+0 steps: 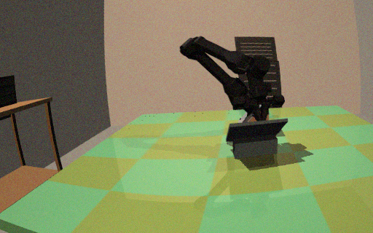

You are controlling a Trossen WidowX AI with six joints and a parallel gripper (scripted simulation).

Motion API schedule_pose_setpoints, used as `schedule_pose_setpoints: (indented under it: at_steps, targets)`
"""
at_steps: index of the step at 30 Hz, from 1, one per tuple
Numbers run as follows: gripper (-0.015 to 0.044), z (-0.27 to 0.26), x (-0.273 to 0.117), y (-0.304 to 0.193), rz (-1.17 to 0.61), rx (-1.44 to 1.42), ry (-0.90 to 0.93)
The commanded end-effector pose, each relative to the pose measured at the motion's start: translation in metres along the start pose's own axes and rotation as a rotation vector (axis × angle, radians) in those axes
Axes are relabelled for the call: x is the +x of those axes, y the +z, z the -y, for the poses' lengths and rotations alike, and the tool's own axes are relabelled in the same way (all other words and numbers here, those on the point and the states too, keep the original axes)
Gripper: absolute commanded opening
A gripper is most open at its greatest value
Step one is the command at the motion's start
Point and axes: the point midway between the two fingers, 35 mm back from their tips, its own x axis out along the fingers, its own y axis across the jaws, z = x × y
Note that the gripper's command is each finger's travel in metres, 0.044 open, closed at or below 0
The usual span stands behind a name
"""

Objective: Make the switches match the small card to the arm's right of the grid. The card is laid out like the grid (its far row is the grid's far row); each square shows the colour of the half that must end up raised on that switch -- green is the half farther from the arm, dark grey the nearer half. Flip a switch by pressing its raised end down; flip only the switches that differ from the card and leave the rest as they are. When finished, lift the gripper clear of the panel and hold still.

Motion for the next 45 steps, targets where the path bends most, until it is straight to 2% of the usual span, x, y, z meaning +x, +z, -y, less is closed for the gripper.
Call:
schedule_pose_setpoints:
  at_steps: [1, 37, 39, 43, 45]
  targets:
    - [0.0, -0.001, 0.001, -0.001, -0.001, -0.005, 0.003]
    - [0.0, -0.001, 0.006, -0.001, -0.001, -0.005, 0.003]
    - [0.0, -0.001, -0.003, 0.001, 0.003, 0.001, 0.002]
    - [0.0, -0.002, -0.051, -0.002, 0.02, -0.004, 0.007]
    - [0.0, -0.001, -0.06, -0.003, 0.023, -0.006, 0.006]
